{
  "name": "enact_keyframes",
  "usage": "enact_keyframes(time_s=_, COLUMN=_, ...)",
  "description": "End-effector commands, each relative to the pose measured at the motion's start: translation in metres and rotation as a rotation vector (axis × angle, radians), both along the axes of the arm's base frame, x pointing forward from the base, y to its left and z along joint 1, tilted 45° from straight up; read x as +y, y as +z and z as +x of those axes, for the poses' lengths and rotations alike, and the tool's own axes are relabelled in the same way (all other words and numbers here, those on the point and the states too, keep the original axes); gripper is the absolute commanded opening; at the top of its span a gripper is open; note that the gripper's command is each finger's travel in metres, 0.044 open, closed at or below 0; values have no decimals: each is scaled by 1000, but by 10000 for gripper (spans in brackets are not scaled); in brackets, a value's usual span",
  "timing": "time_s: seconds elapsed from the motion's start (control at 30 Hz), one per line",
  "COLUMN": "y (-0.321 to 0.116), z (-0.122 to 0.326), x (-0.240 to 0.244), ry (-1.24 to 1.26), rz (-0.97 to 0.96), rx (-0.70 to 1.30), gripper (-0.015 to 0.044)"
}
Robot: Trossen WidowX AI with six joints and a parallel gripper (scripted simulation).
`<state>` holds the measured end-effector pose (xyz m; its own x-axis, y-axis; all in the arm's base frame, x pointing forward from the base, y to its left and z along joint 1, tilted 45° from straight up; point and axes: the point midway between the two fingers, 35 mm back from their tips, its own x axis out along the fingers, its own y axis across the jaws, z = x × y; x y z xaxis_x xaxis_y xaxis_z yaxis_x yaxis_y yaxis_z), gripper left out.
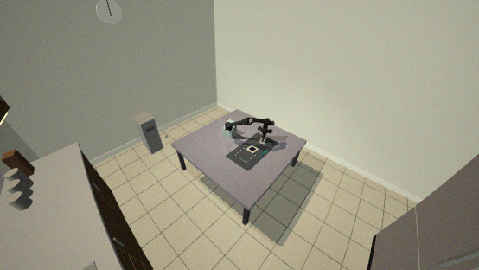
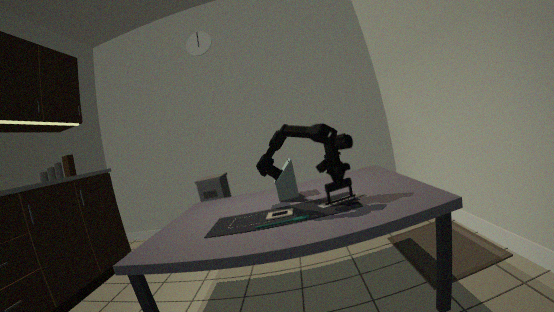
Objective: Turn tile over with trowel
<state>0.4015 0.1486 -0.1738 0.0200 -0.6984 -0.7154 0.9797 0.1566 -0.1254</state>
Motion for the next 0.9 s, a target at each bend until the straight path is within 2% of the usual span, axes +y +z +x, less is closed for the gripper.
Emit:
enact_keyframes(time_s=0.0, y=0, z=0, x=0, ry=69, rz=-5, rx=66, gripper=130)
enact_keyframes(time_s=0.2, y=0, z=0, x=0, ry=69, rz=-5, rx=66, gripper=130)
enact_keyframes(time_s=0.37, y=0, z=0, x=0, ry=69, rz=-5, rx=66, gripper=261)
enact_keyframes(time_s=0.4, y=0, z=0, x=0, ry=69, rz=-5, rx=66, gripper=270)
enact_keyframes(time_s=0.87, y=0, z=0, x=0, ry=69, rz=-5, rx=66, gripper=270)
